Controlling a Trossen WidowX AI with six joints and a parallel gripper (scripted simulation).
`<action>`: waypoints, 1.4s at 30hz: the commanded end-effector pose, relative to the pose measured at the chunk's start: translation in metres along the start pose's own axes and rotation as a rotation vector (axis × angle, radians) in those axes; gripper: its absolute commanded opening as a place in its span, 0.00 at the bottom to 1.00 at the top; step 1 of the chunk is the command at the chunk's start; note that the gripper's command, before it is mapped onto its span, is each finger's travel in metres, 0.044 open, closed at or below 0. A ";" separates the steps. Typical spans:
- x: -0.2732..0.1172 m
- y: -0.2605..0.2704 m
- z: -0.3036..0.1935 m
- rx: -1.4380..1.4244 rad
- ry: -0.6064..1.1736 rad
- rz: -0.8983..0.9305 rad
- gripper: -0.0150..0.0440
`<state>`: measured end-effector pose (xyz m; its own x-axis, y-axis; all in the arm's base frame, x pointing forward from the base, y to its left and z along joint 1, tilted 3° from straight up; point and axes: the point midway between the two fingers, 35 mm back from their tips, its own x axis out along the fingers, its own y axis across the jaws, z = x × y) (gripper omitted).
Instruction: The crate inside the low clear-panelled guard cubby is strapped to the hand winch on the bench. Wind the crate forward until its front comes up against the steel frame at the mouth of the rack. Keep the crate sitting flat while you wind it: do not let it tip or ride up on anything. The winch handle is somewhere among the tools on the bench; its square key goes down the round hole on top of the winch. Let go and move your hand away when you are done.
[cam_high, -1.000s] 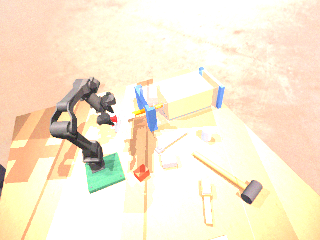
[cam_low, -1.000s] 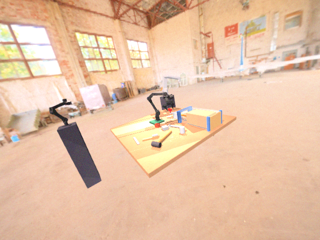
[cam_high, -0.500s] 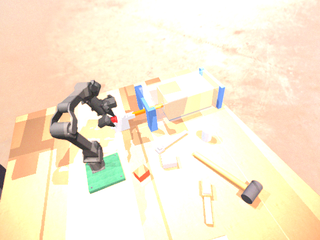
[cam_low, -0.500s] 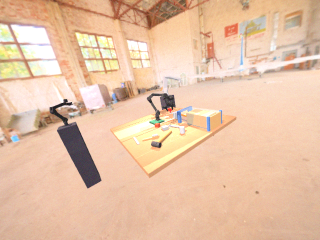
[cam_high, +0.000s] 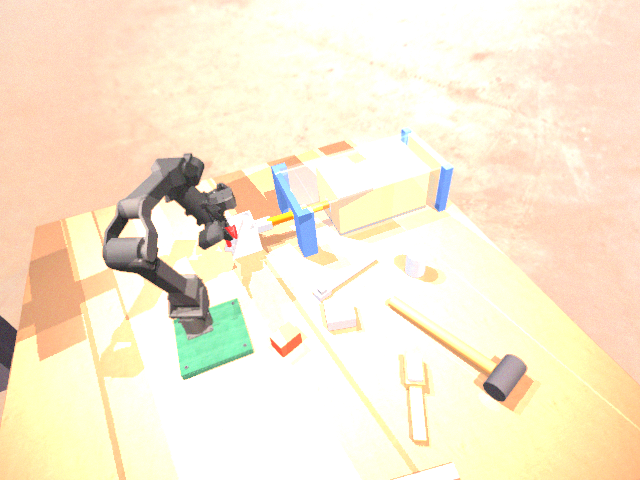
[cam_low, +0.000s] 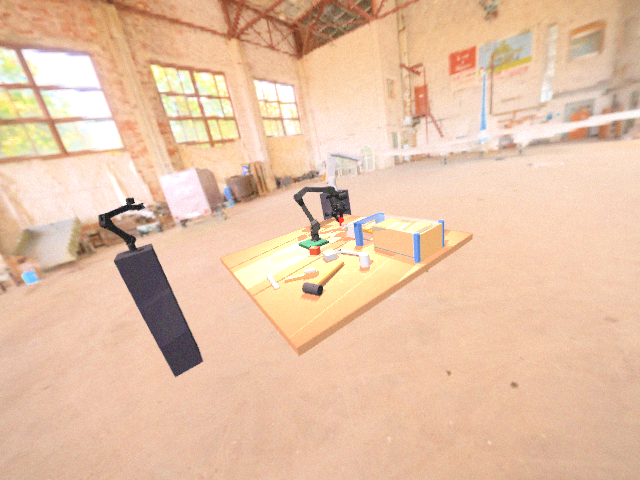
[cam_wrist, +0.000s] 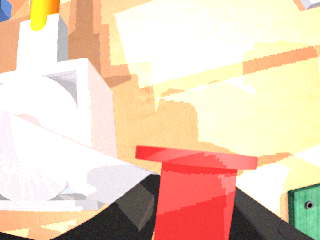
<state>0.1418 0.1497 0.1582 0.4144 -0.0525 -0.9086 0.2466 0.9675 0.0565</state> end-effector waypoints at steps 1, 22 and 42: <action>0.000 0.001 0.000 0.000 0.001 0.003 0.25; 0.006 -0.002 0.005 0.004 -0.004 0.001 0.25; 0.016 -0.003 0.026 0.003 -0.006 0.001 0.25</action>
<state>0.1661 0.1394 0.1569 0.4240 -0.0515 -0.9042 0.2500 0.9663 0.0621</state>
